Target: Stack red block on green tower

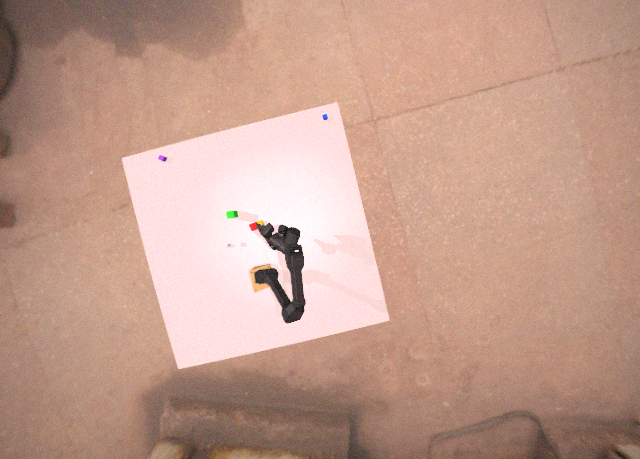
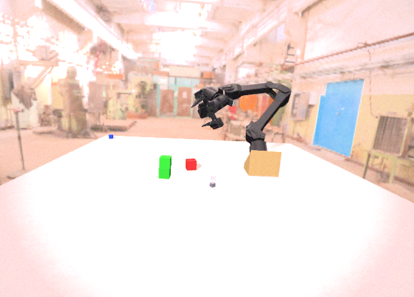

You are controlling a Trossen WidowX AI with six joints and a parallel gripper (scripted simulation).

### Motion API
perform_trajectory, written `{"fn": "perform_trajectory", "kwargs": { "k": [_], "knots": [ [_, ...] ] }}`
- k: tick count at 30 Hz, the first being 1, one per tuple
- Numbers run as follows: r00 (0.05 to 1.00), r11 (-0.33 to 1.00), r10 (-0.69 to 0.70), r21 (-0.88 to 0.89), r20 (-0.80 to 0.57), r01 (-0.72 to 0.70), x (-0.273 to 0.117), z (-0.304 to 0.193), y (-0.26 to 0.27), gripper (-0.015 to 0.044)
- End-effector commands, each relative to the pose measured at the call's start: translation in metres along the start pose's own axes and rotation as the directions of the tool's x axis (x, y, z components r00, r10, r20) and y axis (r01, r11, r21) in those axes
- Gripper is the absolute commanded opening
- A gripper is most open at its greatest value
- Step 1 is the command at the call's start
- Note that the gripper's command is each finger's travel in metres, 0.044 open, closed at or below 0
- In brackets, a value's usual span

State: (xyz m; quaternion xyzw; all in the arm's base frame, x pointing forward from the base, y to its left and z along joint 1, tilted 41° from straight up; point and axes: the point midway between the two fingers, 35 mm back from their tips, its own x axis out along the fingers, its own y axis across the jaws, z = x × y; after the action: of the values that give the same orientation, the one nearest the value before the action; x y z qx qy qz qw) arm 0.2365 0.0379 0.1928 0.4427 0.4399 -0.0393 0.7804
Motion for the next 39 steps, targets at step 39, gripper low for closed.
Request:
{"fn": "perform_trajectory", "kwargs": {
  "k": [39],
  "knots": [
    [0.396, 0.517, -0.850, 0.402, 0.348, 0.756, 0.122, -0.028, -0.048, 0.0440]
  ]
}}
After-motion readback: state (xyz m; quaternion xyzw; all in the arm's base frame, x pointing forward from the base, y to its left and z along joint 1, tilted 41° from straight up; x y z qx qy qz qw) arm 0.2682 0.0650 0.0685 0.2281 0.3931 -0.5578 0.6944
